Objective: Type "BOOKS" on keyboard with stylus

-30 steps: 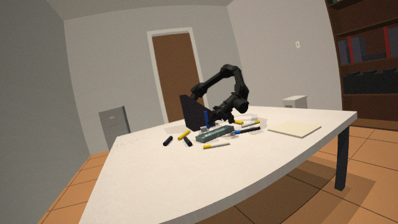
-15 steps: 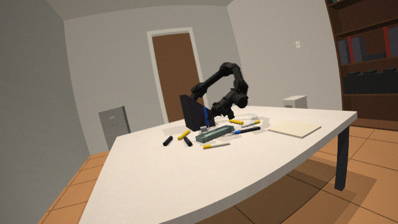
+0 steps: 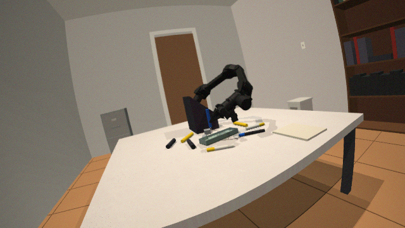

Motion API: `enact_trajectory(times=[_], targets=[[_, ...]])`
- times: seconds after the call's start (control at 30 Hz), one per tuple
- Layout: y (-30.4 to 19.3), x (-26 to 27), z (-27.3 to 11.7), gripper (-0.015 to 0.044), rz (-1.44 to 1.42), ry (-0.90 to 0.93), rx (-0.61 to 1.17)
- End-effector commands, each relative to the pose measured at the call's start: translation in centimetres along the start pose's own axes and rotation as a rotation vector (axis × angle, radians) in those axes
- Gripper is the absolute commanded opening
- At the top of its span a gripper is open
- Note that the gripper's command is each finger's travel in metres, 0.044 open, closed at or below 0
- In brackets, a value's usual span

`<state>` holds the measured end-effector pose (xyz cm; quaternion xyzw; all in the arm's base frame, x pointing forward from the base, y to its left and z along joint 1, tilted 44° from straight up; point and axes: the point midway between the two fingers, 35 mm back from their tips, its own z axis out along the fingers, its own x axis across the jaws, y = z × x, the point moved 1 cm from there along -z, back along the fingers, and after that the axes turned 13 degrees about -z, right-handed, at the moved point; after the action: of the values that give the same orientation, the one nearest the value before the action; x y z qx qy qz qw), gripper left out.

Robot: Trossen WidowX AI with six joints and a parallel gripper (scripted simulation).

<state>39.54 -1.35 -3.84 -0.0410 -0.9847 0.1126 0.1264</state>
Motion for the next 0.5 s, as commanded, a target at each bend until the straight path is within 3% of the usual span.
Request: enact_trajectory(times=[0.0,0.47], targets=[[-0.2,-0.3,-0.2,0.0,-0.004,-0.006,0.002],[1.6,-0.8,0.8,0.0,-0.005,-0.006,0.002]])
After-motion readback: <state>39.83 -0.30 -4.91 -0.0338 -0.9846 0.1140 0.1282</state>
